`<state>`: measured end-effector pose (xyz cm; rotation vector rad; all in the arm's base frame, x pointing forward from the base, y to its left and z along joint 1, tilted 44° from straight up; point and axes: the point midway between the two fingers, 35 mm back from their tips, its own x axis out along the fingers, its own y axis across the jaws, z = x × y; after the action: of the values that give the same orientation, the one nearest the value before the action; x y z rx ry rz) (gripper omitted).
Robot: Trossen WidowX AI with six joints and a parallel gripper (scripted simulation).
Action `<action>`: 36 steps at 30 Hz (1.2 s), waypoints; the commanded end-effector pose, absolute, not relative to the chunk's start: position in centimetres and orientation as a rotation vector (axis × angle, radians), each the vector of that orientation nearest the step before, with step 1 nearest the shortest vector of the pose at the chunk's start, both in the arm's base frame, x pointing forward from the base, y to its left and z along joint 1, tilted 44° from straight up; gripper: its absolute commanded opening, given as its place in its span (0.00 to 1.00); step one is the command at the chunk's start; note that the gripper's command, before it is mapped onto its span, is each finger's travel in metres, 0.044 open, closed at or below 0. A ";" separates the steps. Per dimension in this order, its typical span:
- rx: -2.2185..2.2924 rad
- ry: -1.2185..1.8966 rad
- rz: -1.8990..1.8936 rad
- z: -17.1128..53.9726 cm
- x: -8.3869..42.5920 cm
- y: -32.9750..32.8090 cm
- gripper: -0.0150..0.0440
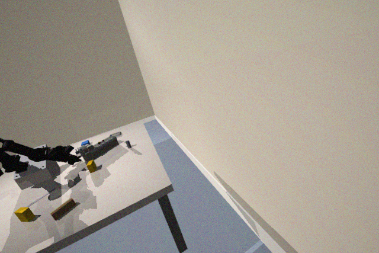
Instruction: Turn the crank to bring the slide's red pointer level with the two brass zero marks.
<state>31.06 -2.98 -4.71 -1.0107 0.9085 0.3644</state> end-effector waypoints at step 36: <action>-1.009 0.909 0.365 -3.1 31.1 -1.3 1.00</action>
<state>30.67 -2.05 -4.17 -1.0077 0.9265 0.3747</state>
